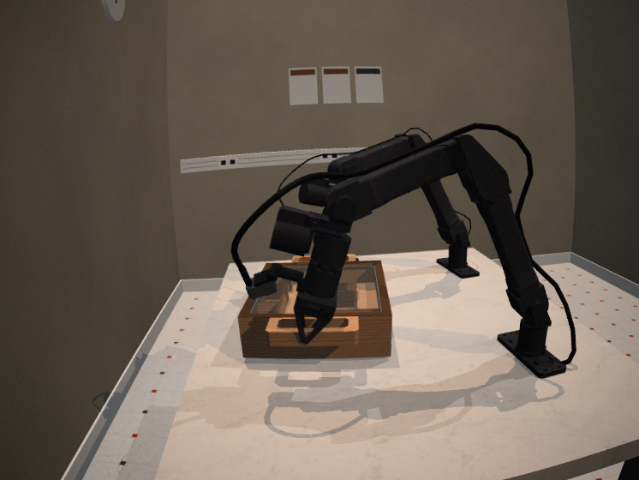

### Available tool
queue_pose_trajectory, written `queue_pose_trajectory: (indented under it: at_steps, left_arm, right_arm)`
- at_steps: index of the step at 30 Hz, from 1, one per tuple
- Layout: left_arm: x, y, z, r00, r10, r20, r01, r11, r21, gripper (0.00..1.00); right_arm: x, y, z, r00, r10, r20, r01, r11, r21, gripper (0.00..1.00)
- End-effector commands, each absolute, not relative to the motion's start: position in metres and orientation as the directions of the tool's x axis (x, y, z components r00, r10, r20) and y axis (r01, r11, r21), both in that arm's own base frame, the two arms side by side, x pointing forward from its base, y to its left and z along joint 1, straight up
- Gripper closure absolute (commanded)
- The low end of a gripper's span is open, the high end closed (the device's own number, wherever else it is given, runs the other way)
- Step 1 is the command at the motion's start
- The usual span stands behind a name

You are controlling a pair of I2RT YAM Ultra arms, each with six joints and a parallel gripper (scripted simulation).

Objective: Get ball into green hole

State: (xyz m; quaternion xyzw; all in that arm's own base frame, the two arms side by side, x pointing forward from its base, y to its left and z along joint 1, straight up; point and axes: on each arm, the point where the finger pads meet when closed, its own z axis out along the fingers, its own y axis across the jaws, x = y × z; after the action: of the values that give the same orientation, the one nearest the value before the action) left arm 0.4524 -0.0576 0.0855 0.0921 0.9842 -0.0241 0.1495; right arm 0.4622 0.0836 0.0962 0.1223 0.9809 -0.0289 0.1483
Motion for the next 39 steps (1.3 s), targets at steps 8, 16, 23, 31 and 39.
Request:
queue_pose_trajectory:
  at_steps: [8, 16, 23, 31, 39]
  left_arm:
    - [0.482, -0.044, 0.121, -0.880, 0.181, -0.439, 0.179, 0.983, 0.046, 1.00]
    - [0.475, -0.051, 0.111, -0.888, 0.193, -0.418, 0.193, 0.980, 0.044, 1.00]
    - [0.479, -0.053, 0.120, -0.879, 0.194, -0.436, 0.194, 0.980, 0.045, 0.61]
    - [0.472, -0.052, 0.101, -0.898, 0.196, -0.395, 0.196, 0.980, 0.042, 0.61]
    - [0.472, -0.052, 0.103, -0.896, 0.196, -0.399, 0.196, 0.980, 0.042, 0.61]
  right_arm:
    - [0.493, 0.080, 0.125, -0.847, 0.271, -0.457, 0.275, 0.960, 0.061, 1.00]
    - [0.502, 0.081, 0.141, -0.825, 0.276, -0.494, 0.271, 0.959, 0.083, 1.00]
    - [0.501, 0.080, 0.142, -0.829, 0.261, -0.494, 0.259, 0.963, 0.074, 1.00]
    - [0.501, 0.080, 0.142, -0.827, 0.268, -0.493, 0.265, 0.961, 0.078, 1.00]
    - [0.501, 0.080, 0.142, -0.827, 0.268, -0.493, 0.265, 0.961, 0.078, 1.00]
